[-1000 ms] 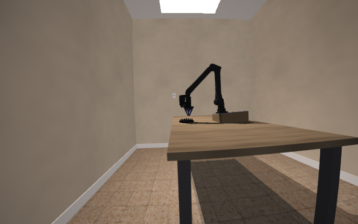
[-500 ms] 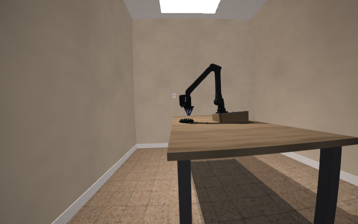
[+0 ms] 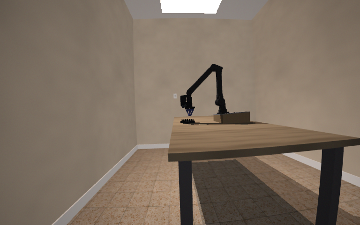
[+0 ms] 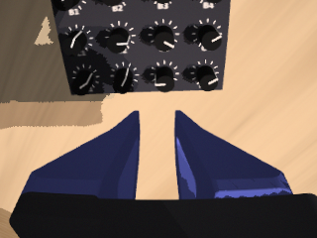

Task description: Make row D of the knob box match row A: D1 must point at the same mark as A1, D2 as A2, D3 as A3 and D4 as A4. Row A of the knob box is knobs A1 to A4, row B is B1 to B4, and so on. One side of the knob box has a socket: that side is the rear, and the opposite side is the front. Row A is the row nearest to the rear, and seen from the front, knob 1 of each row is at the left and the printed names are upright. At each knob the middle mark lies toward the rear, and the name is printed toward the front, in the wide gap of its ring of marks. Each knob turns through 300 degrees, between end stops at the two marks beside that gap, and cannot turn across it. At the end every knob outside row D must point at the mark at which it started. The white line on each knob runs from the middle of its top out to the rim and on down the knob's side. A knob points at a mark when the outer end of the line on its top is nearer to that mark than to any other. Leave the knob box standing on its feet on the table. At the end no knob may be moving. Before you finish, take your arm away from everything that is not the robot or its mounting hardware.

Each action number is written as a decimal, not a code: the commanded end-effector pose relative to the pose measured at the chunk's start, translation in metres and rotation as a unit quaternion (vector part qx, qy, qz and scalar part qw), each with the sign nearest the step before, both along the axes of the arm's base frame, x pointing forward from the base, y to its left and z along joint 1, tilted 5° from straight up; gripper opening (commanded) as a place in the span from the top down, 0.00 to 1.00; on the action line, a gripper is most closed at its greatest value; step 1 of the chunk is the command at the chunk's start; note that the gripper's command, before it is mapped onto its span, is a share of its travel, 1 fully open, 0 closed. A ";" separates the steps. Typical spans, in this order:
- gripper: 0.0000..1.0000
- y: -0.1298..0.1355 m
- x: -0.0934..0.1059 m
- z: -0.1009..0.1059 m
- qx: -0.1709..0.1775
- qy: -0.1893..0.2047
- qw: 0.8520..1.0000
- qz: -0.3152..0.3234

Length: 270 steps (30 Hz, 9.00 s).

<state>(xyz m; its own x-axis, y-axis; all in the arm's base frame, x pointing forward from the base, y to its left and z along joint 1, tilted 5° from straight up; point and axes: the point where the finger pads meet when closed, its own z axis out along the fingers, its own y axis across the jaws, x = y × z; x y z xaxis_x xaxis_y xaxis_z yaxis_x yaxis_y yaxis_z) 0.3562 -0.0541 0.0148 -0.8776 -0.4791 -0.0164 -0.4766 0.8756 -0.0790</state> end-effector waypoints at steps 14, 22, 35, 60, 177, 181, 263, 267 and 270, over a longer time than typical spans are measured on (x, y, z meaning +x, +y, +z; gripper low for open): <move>0.81 0.001 0.017 0.010 0.001 -0.011 1.000 -0.003; 0.81 -0.001 0.022 0.013 0.002 -0.016 1.000 -0.019; 0.81 -0.012 0.026 0.018 0.012 -0.027 0.980 -0.199; 0.81 -0.022 0.033 0.028 0.030 -0.044 0.877 -0.477; 0.81 -0.030 0.024 -0.022 0.038 -0.045 0.716 -0.695; 0.81 -0.030 0.024 -0.023 0.038 -0.045 0.717 -0.695; 0.81 -0.027 0.023 -0.024 0.038 -0.045 0.717 -0.695; 0.81 -0.021 0.025 -0.011 0.048 -0.060 0.716 -0.694; 0.81 -0.021 0.024 -0.011 0.048 -0.060 0.716 -0.694</move>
